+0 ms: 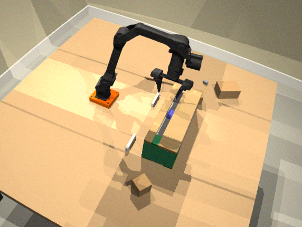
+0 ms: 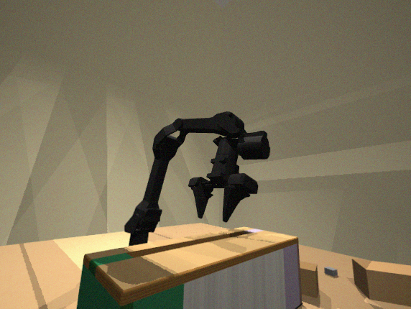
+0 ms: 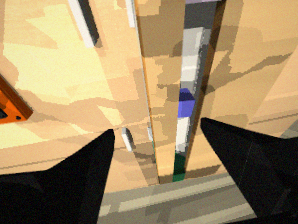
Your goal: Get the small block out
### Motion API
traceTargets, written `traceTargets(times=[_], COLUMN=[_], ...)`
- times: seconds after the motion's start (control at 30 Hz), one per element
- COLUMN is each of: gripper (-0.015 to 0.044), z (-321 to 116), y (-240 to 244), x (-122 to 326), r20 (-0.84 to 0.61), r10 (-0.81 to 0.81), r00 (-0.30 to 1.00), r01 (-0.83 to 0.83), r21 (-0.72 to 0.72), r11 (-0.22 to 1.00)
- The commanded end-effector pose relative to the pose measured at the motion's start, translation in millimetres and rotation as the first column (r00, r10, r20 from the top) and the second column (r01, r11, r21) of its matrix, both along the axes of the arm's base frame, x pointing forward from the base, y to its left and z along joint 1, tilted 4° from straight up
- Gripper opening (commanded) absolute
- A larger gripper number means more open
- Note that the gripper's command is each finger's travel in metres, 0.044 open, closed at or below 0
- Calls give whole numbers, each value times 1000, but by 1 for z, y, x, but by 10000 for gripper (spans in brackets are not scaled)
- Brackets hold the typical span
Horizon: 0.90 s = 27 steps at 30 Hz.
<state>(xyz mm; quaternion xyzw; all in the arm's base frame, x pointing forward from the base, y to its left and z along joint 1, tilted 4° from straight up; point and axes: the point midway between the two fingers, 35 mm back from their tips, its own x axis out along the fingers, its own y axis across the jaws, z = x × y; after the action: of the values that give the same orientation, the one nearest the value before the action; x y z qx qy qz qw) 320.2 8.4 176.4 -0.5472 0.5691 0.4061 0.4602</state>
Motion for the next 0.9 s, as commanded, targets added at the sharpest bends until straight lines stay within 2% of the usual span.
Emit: traceTargets(times=[0.0,0.87], gripper=[400,400], z=[1,-34], y=[0,4], x=[-2,0], r20=[-21,-21], r10=[36,36], r00=[999,999], r01=[-36,-36], r21=[-14,-14], r11=[999,999])
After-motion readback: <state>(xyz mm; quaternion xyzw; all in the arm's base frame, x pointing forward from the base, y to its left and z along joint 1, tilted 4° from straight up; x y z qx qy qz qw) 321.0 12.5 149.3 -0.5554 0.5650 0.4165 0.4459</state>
